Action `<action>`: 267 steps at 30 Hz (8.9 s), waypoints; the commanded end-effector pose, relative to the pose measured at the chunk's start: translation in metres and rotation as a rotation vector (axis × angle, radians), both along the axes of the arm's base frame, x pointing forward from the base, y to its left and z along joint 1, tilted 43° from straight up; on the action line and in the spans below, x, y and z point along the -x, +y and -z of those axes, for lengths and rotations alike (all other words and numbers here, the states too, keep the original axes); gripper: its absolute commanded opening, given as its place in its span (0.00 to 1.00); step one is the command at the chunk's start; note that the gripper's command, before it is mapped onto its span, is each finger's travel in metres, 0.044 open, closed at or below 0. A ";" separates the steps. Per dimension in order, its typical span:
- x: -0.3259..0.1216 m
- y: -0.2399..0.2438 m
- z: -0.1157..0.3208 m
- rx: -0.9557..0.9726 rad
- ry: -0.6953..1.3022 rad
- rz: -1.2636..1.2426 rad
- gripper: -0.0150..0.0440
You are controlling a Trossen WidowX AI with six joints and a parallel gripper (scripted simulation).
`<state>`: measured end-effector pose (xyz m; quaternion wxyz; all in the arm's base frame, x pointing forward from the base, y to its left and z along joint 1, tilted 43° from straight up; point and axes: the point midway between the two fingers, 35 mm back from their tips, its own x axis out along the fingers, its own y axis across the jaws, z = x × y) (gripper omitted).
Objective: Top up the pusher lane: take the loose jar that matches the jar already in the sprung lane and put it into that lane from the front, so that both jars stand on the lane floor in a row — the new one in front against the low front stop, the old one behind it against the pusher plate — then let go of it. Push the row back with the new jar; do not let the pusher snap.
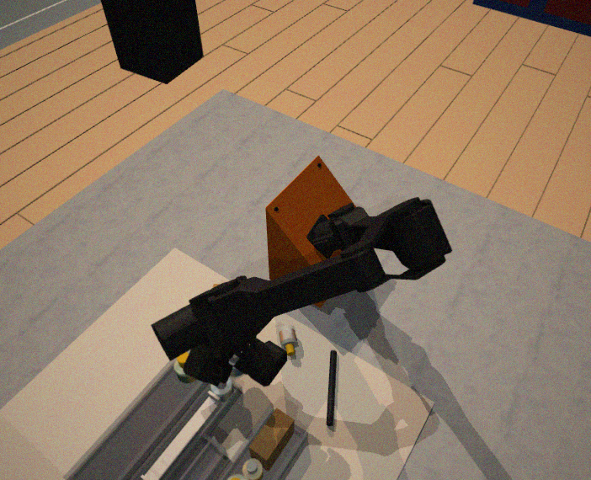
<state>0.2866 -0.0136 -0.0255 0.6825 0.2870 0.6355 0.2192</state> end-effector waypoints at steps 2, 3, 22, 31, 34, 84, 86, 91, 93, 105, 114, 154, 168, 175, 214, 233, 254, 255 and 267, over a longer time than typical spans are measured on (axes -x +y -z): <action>0.001 0.003 0.004 -0.008 0.008 0.007 0.25; 0.001 0.003 0.004 -0.008 0.008 0.007 0.25; -0.005 0.003 0.004 -0.008 0.007 0.007 0.25; -0.008 0.002 0.005 -0.008 0.007 0.007 0.25; -0.009 0.002 0.005 -0.008 0.007 0.007 0.25; -0.026 0.000 0.004 -0.008 0.006 0.007 0.25; -0.027 0.000 0.004 -0.008 0.006 0.007 0.25; -0.029 0.000 0.003 -0.008 0.006 0.007 0.25; -0.029 0.000 0.003 -0.008 0.006 0.007 0.25; -0.033 -0.001 0.003 -0.008 0.006 0.007 0.25; -0.036 -0.002 0.002 -0.008 0.006 0.007 0.25; -0.049 -0.006 -0.002 -0.008 0.005 0.007 0.25; -0.051 -0.006 -0.002 -0.008 0.005 0.007 0.25; -0.051 -0.006 -0.002 -0.008 0.005 0.007 0.25; -0.052 -0.005 -0.001 -0.008 0.005 0.007 0.25; -0.055 -0.005 -0.001 -0.008 0.005 0.007 0.25; -0.057 -0.004 0.000 -0.008 0.005 0.007 0.25; -0.057 -0.004 0.001 -0.008 0.005 0.007 0.25; -0.057 -0.002 0.003 -0.008 0.005 0.007 0.25</action>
